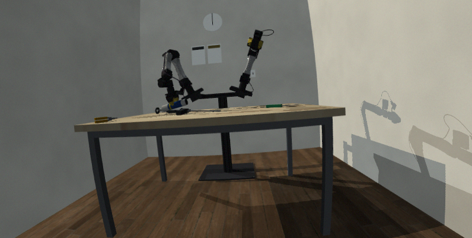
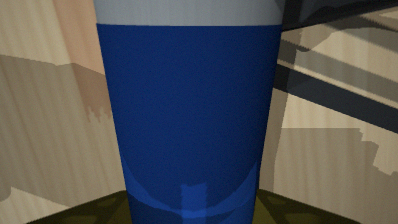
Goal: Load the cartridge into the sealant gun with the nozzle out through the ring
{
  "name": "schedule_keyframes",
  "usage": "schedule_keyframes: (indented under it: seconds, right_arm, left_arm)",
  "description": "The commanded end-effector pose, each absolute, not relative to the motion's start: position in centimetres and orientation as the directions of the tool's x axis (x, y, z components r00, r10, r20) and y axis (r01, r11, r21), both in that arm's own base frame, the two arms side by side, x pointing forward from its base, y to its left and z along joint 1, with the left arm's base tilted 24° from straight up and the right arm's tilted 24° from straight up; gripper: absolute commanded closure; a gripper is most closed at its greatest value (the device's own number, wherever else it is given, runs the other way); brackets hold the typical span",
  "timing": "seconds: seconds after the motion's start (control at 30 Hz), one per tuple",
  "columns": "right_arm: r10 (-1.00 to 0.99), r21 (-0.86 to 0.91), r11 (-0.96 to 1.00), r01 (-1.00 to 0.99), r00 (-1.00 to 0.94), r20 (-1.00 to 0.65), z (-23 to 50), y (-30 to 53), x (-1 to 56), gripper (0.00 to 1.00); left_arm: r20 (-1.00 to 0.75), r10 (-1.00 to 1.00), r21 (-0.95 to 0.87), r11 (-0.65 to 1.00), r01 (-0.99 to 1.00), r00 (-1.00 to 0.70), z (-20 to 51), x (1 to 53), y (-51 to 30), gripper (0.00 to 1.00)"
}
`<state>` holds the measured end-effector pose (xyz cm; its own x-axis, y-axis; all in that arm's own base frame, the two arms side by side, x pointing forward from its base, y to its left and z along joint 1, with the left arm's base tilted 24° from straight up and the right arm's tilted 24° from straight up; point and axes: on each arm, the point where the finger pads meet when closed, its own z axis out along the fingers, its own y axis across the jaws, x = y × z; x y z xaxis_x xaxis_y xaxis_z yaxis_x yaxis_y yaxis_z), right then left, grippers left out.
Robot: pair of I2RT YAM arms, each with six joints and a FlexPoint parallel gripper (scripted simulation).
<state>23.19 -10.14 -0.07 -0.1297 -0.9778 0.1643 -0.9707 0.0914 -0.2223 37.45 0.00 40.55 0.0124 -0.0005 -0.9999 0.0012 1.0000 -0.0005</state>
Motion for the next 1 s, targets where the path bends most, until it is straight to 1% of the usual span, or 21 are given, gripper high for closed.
schedule_keyframes:
  seconds: [0.0,0.13,0.27,0.4,0.5,0.67,0.8,0.9,0.97]
  right_arm:
    - [-0.984,-0.256,0.073,-0.964,-0.112,0.139,1.0,-9.9,24.2,1.0]
    - [-0.986,-0.224,0.073,-0.972,-0.104,0.129,0.2,-10.2,23.9,1.0]
    - [-0.984,-0.259,0.069,-0.963,-0.108,0.14,1.1,-10.8,24.2,1.0]
    - [-0.986,-0.229,0.071,-0.971,-0.103,0.13,0.4,-11.0,23.8,1.0]
    - [-0.984,-0.257,0.072,-0.964,-0.111,0.14,1.1,-11.5,24.1,1.0]
    - [-0.986,-0.233,0.071,-0.97,-0.103,0.13,0.5,-11.6,23.9,1.0]
    - [-0.984,-0.26,0.069,-0.963,-0.108,0.142,1.3,-12.2,24.1,1.0]
    - [-0.986,-0.232,0.072,-0.97,-0.105,0.132,0.6,-12.4,23.7,1.0]
    - [-0.985,-0.244,0.07,-0.967,-0.106,0.136,0.9,-12.6,23.8,1.0]
  left_arm:
    - [-0.998,-0.003,-0.003,1.0,0.014,0.061,42.6,37.5,-0.6,0.47]
    - [-0.998,-0.003,-0.003,1.0,0.014,0.061,42.6,37.5,-0.6,0.47]
    - [-0.998,-0.003,-0.003,1.0,0.014,0.061,42.6,37.5,-0.6,0.47]
    - [-0.998,-0.003,-0.003,1.0,0.014,0.061,42.6,37.5,-0.6,0.47]
    - [-0.998,-0.003,-0.003,1.0,0.014,0.061,42.6,37.5,-0.6,0.47]
    - [-0.998,-0.003,-0.003,1.0,0.014,0.061,42.6,37.5,-0.6,0.47]
    - [-0.998,-0.003,-0.003,1.0,0.014,0.061,42.6,37.5,-0.6,0.47]
    - [-0.998,-0.003,-0.003,1.0,0.014,0.061,42.6,37.5,-0.6,0.47]
    - [-0.998,-0.003,-0.003,1.0,0.014,0.061,42.6,37.5,-0.6,0.47]
